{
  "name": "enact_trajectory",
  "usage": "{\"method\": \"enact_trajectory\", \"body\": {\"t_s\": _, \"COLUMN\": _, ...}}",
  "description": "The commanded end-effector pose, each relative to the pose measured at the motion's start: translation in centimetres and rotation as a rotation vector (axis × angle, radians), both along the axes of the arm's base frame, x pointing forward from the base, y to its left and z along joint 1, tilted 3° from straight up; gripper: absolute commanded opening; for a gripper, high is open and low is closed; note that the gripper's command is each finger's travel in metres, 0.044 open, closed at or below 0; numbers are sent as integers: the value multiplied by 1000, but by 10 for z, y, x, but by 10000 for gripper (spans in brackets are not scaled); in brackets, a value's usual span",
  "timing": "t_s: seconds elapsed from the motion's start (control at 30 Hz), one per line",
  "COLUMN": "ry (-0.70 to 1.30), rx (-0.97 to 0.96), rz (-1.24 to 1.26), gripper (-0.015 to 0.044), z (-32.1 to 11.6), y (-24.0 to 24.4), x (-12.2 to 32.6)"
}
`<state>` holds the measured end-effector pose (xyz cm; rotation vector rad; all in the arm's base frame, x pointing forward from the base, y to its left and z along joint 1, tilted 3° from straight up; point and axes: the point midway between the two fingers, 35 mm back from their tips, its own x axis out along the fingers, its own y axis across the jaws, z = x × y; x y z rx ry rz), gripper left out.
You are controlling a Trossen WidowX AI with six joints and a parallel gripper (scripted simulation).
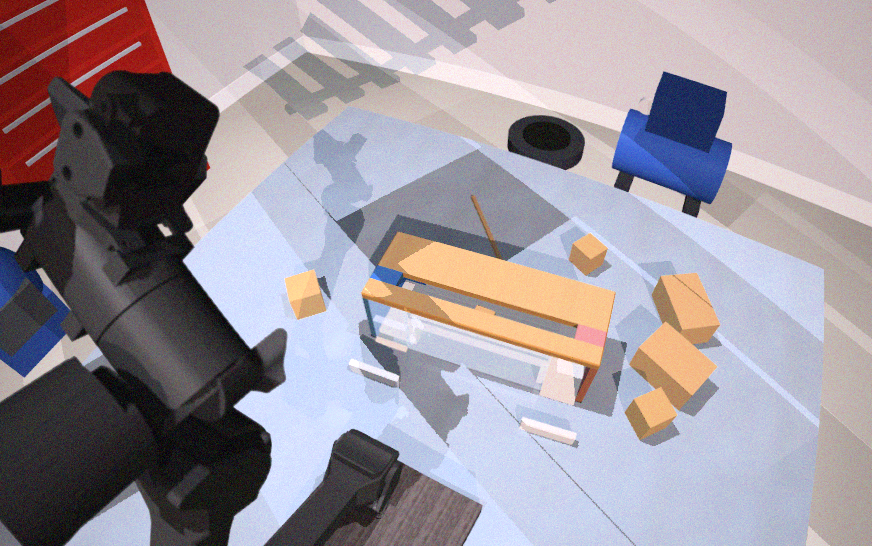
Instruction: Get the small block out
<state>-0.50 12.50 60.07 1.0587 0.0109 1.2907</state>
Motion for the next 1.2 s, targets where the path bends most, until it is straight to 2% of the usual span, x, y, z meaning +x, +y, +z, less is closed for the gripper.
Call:
{"method": "enact_trajectory", "body": {"t_s": 0.0, "ry": 35, "rx": 24, "rz": -167, "gripper": 400, "z": -2, "y": -20, "x": 73}}
{"method": "enact_trajectory", "body": {"t_s": 0.23, "ry": 116, "rx": -85, "rz": -467, "gripper": 400, "z": -37, "y": -45, "x": 182}}
{"method": "enact_trajectory", "body": {"t_s": 0.5, "ry": 203, "rx": -423, "rz": -760, "gripper": 400, "z": -110, "y": -66, "x": 274}}
{"method": "enact_trajectory", "body": {"t_s": 0.7, "ry": 258, "rx": -820, "rz": -878, "gripper": 400, "z": -184, "y": -80, "x": 322}}
{"method": "enact_trajectory", "body": {"t_s": 0.87, "ry": 275, "rx": -1218, "rz": -862, "gripper": 400, "z": -252, "y": -91, "x": 344}}
{"method": "enact_trajectory", "body": {"t_s": 1.03, "ry": 248, "rx": -1646, "rz": -713, "gripper": 400, "z": -318, "y": -103, "x": 348}}
{"method": "enact_trajectory", "body": {"t_s": 1.17, "ry": 181, "rx": -1985, "rz": -474, "gripper": 400, "z": -368, "y": -113, "x": 339}}
